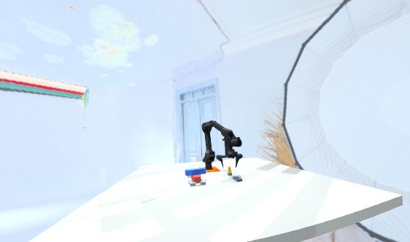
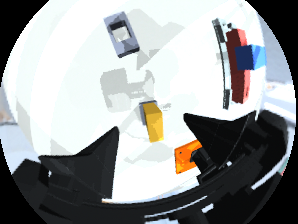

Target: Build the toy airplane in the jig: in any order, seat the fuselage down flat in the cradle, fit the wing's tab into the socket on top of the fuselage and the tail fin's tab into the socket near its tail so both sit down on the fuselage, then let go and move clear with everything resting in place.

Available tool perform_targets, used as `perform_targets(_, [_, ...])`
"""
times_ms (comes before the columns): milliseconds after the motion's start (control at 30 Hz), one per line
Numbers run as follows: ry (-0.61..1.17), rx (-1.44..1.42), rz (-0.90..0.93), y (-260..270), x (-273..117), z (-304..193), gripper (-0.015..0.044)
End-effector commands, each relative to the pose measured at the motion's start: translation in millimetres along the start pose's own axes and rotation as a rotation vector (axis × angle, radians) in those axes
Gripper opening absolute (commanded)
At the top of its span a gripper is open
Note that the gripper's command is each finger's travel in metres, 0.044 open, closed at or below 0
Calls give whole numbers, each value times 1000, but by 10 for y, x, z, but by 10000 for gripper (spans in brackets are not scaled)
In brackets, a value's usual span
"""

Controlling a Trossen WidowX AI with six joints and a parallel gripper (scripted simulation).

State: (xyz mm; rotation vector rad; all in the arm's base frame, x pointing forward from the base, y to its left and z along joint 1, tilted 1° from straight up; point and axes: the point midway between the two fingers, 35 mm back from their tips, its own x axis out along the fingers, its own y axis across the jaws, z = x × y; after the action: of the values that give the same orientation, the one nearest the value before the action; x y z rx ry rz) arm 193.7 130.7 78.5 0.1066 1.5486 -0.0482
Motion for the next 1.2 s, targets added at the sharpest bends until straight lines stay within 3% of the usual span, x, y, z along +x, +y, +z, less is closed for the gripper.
perform_targets(0, [8,4,-2,-8,92,-20,440])
perform_targets(433, [8,4,-2,-18,278,-34,440])
perform_targets(933, [8,4,-2,-18,278,-34,46])
perform_targets(1167, [8,4,-2,-18,278,-34,0])
